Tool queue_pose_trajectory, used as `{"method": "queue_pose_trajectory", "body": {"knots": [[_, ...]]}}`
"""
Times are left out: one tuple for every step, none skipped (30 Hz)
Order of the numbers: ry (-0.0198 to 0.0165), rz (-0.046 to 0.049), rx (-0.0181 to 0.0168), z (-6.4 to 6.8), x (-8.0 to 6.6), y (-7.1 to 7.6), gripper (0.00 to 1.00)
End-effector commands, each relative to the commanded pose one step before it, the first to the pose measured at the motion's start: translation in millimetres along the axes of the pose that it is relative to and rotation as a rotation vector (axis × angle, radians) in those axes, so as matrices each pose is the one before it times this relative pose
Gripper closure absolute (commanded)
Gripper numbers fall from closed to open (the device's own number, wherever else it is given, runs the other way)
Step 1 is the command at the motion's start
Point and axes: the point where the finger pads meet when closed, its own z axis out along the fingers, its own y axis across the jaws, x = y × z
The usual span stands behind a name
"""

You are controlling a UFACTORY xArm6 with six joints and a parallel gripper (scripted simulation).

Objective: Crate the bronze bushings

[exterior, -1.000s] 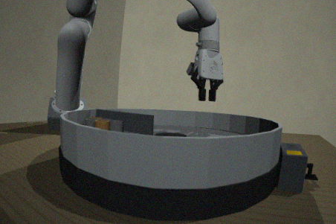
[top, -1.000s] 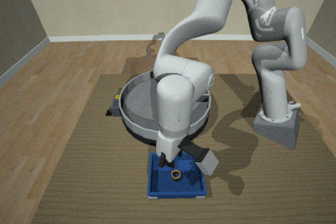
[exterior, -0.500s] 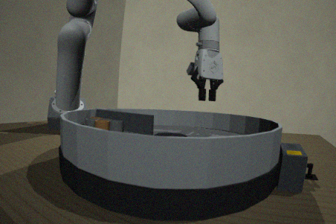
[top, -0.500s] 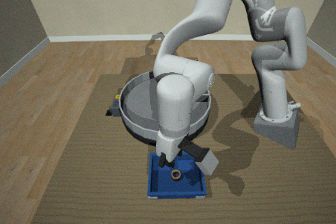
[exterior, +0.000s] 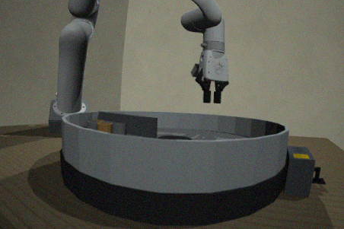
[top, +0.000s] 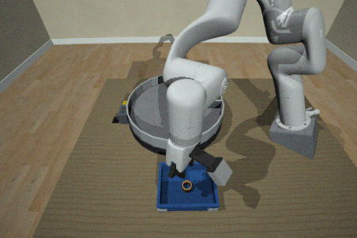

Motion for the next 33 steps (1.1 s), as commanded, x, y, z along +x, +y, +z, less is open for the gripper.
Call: {"method": "queue_pose_trajectory", "body": {"knots": [[-0.00082, 0.00087, -0.00394, -1.51, -0.59, 1.19, 0.59], [0.0, 0.0, 0.0, 0.0, 0.0, 0.0, 0.59], [0.0, 0.0, 0.0, 0.0, 0.0, 0.0, 0.59], [0.0, 0.0, 0.0, 0.0, 0.0, 0.0, 0.59], [0.0, 0.0, 0.0, 0.0, 0.0, 0.0, 0.59], [0.0, 0.0, 0.0, 0.0, 0.0, 0.0, 0.59], [0.0, 0.0, 0.0, 0.0, 0.0, 0.0, 0.59], [0.0, 0.0, 0.0, 0.0, 0.0, 0.0, 0.59], [0.0, 0.0, 0.0, 0.0, 0.0, 0.0, 0.59], [0.0, 0.0, 0.0, 0.0, 0.0, 0.0, 0.59], [0.0, 0.0, 0.0, 0.0, 0.0, 0.0, 0.59], [0.0, 0.0, 0.0, 0.0, 0.0, 0.0, 0.59], [0.00002, -0.00001, 0.0, 0.0, 0.0, -0.01, 0.9], [0.00013, -0.00004, 0.00003, 0.0, -0.03, -0.07, 0.9], [0.00036, -0.0001, 0.00008, 0.0, -0.08, -0.2, 0.9], [0.00067, -0.00019, 0.00015, 0.0, -0.15, -0.37, 0.9], [0.0, 0.0, 0.0, 0.0, 0.0, 0.0, 0.9], [0.0, 0.0, 0.0, 0.0, 0.0, 0.0, 0.9], [0.00108, -0.00031, 0.00023, -0.01, -0.24, -0.6, 0.9], [0.00156, -0.00044, 0.00033, -0.01, -0.34, -0.87, 0.9], [0.00211, -0.0006, 0.00044, -0.01, -0.45, -1.17, 0.9], [0.00272, -0.00077, 0.00054, -0.02, -0.58, -1.51, 0.9], [0.00338, -0.00095, 0.00064, -0.02, -0.7, -1.88, 0.9], [0.00409, -0.00115, 0.00073, -0.03, -0.83, -2.27, 0.9], [0.00482, -0.00134, 0.00079, -0.03, -0.96, -2.69, 0.9], [0.00559, -0.00154, 0.00082, -0.04, -1.08, -3.12, 0.9], [0.00636, -0.00174, 0.00082, -0.05, -1.18, -3.56, 0.9], [0.00715, -0.00194, 0.00076, -0.05, -1.27, -4.0, 0.9], [0.00793, -0.00213, 0.00065, -0.06, -1.34, -4.45, 0.9], [0.00869, -0.00232, 0.00048, -0.07, -1.39, -4.89, 0.9], [0.00944, -0.00249, 0.00023, -0.07, -1.41, -5.33, 0.9], [0.01015, -0.00265, -0.00008, -0.08, -1.4, -5.75, 0.9], [0.01003, -0.00269, 0.00205, -0.15, -2.08, -5.76, 0.9]]}}
